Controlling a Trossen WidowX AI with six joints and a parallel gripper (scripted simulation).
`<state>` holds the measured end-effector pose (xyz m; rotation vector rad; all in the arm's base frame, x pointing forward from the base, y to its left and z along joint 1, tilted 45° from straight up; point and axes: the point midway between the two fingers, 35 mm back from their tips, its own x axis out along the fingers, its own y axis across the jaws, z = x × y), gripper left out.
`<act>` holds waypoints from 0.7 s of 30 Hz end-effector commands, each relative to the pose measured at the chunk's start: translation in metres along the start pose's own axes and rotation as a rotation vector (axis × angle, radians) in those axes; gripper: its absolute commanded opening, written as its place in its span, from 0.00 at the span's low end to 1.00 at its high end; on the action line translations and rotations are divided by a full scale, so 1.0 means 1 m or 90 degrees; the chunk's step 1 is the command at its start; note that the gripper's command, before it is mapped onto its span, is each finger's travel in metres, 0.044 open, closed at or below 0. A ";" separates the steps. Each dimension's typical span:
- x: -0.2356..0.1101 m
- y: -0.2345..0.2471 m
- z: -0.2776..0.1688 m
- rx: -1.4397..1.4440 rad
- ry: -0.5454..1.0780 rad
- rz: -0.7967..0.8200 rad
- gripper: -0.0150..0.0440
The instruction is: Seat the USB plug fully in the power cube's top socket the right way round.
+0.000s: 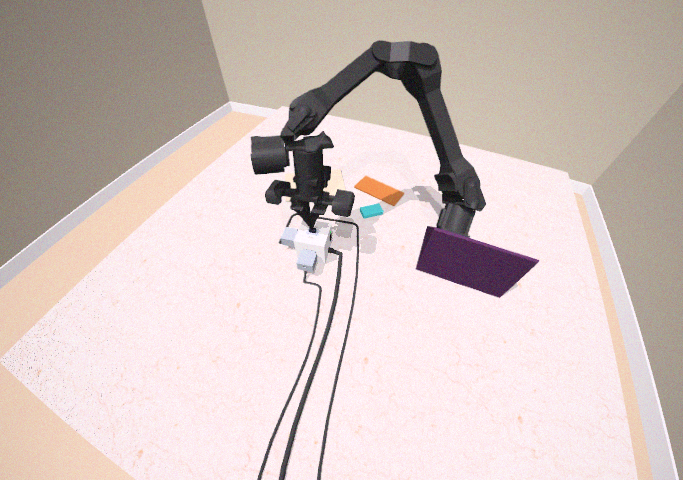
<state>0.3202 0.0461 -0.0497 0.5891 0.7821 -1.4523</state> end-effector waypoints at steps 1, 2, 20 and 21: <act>0.003 0.000 0.002 0.001 -0.003 -0.002 0.25; 0.003 0.000 0.002 0.001 -0.003 -0.002 0.25; 0.000 0.000 0.000 0.000 0.000 0.000 0.42; 0.000 0.000 0.000 0.000 0.000 0.000 0.42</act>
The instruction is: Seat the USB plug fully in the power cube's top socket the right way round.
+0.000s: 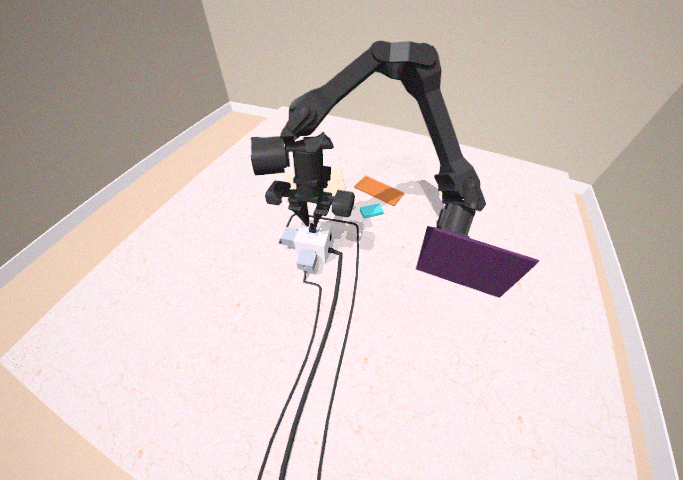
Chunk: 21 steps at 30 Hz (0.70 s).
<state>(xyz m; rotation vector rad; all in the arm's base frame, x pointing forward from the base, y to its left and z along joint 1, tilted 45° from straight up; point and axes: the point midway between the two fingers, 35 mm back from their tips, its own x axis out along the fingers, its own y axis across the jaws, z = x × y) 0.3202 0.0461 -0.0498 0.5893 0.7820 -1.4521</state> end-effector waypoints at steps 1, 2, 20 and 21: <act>0.000 0.000 0.000 0.000 0.000 0.000 0.42; 0.000 0.000 0.000 0.000 0.000 0.000 0.42; -0.004 0.000 0.000 0.000 0.000 0.000 0.42; -0.005 0.000 0.000 0.000 0.000 0.000 0.42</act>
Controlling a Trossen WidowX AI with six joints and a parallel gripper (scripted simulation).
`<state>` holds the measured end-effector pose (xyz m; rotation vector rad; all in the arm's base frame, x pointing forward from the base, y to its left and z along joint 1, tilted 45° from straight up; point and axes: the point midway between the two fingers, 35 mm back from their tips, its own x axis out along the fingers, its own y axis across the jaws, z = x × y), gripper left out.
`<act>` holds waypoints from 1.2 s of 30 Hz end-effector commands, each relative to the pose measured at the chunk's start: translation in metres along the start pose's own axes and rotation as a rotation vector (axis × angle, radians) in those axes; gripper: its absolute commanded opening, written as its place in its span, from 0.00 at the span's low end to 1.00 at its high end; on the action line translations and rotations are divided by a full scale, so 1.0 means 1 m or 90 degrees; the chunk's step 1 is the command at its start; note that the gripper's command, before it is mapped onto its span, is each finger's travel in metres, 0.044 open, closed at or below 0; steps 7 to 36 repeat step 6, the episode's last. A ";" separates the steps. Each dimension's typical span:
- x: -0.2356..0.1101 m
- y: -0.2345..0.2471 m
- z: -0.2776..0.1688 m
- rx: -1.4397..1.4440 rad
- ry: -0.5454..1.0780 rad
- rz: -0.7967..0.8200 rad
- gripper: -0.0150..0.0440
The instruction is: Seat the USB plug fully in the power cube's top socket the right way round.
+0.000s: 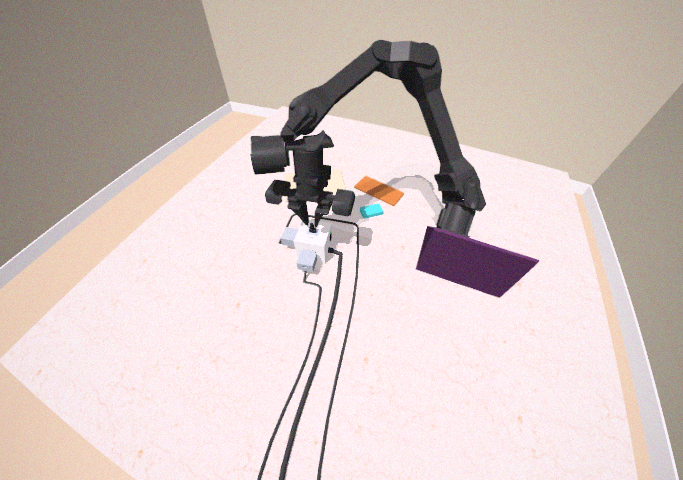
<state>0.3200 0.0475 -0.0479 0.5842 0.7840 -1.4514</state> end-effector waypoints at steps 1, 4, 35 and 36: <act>-0.004 0.000 -0.001 0.003 0.001 0.000 0.42; -0.007 0.000 -0.001 0.003 0.001 0.000 0.42; -0.009 0.000 -0.001 0.003 0.002 0.000 0.42; -0.009 0.000 -0.001 0.003 0.002 0.000 0.42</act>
